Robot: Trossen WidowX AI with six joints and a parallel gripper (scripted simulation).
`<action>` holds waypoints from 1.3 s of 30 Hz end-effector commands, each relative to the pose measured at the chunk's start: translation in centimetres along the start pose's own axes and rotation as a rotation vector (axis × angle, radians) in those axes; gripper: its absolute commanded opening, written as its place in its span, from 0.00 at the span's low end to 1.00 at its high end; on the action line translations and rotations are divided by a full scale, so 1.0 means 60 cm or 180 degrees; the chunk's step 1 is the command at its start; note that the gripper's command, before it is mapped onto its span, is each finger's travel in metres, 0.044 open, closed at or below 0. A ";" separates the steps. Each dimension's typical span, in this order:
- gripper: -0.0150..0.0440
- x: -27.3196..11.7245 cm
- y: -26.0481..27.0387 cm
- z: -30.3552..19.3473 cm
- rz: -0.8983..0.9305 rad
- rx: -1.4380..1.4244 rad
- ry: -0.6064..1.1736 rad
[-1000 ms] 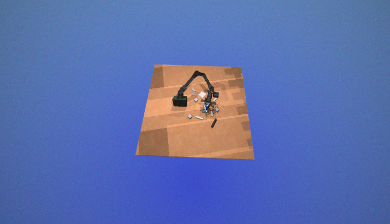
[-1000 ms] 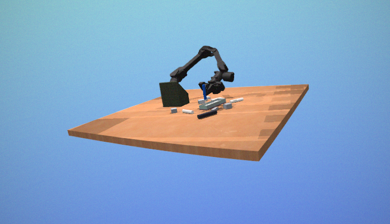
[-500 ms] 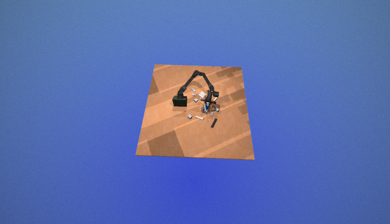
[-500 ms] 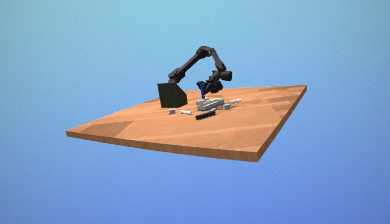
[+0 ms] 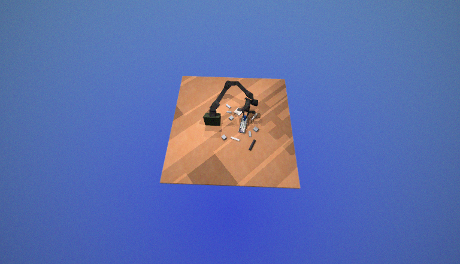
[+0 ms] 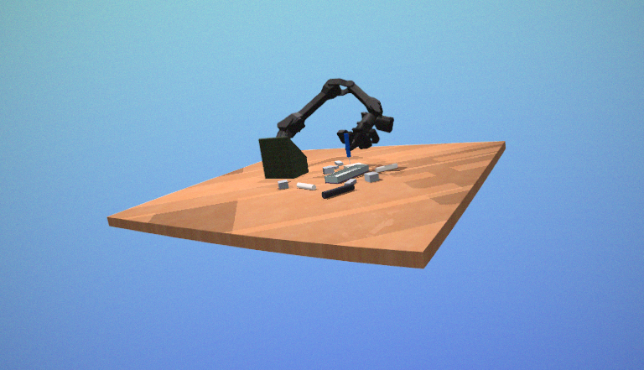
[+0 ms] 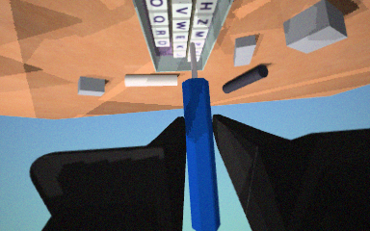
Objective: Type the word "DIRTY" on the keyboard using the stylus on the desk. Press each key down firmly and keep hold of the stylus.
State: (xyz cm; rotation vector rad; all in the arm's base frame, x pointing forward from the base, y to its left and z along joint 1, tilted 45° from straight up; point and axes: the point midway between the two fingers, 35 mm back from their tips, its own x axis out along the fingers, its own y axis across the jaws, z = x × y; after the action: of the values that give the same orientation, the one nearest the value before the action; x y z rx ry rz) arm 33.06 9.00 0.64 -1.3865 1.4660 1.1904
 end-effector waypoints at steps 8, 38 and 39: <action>0.25 0.007 0.006 0.028 0.0022 0.0038 -0.0005; 0.39 0.010 0.007 0.040 0.0022 0.0037 -0.0007; 0.39 0.010 0.007 0.041 0.0022 0.0037 -0.0007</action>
State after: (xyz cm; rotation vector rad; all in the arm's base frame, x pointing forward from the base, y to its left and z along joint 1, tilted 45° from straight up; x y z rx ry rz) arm 32.47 10.97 -0.39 -1.3784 1.4757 1.1861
